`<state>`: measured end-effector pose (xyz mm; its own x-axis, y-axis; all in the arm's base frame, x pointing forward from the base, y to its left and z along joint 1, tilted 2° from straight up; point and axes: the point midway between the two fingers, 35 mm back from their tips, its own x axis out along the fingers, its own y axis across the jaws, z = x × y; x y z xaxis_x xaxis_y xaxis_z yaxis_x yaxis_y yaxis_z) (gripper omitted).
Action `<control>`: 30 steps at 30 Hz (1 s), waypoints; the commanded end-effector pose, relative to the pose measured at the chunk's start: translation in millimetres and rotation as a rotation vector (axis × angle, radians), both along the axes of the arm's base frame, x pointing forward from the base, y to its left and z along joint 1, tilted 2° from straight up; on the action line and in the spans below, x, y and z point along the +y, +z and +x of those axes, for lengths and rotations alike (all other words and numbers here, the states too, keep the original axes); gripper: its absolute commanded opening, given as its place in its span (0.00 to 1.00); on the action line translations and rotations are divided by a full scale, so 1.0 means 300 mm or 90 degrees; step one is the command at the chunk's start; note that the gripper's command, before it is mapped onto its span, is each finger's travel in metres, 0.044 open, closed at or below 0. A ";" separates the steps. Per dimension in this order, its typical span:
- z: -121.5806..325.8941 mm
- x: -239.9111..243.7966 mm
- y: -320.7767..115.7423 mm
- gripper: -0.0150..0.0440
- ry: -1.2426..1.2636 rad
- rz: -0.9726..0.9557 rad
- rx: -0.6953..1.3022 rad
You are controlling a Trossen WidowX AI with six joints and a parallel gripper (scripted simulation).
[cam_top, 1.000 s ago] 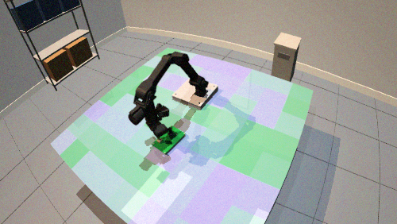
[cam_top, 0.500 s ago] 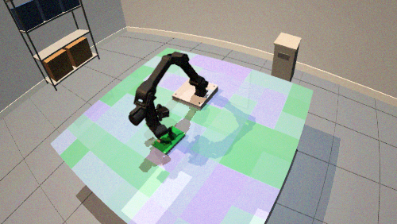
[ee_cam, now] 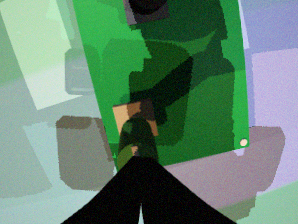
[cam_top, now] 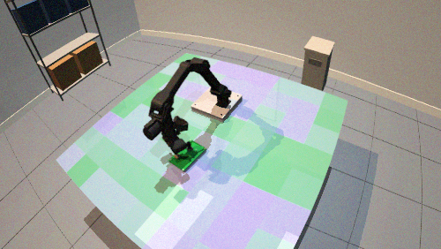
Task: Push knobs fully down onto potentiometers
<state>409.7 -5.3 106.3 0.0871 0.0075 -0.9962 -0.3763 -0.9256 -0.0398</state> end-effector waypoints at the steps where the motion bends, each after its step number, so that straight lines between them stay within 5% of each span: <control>1: -0.006 -0.002 0.000 0.25 0.001 -0.002 0.006; 30: -0.005 -0.002 -0.023 0.25 0.001 -0.002 0.006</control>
